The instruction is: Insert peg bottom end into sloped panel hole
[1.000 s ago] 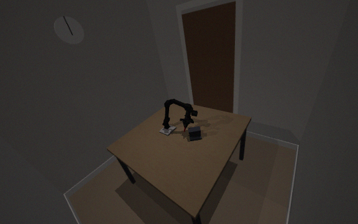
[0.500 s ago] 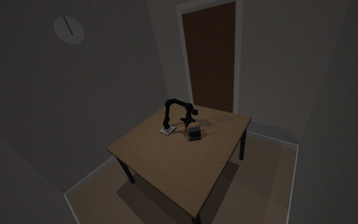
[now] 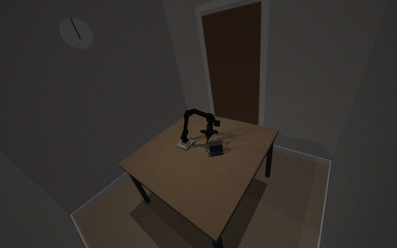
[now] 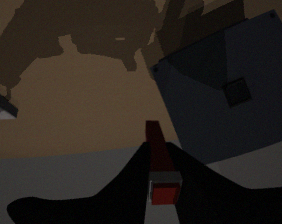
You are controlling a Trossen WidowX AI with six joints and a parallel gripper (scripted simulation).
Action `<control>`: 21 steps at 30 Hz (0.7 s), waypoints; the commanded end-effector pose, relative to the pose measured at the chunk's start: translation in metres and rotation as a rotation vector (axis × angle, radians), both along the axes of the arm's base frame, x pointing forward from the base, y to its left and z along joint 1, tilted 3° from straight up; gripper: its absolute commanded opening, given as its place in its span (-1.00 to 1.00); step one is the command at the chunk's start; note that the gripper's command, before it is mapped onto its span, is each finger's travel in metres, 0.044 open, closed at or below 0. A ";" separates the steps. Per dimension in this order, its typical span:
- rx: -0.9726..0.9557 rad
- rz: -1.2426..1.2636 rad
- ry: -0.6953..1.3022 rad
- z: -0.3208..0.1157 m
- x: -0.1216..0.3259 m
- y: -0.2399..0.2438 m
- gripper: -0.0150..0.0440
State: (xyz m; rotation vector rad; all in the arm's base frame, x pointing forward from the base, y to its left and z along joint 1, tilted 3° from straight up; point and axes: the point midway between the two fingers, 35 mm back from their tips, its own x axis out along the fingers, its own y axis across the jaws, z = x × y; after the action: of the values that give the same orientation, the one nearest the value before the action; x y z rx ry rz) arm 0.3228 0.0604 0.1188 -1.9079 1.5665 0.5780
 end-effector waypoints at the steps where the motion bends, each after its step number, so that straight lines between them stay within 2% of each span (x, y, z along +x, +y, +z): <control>1: -0.020 0.031 0.008 0.000 0.000 0.005 -0.49; 21: -0.116 0.188 0.026 0.003 -0.001 0.032 -0.49</control>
State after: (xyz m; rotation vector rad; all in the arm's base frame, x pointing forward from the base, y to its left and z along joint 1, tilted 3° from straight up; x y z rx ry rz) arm 0.3220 0.0888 0.1211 -2.1259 1.4846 0.6001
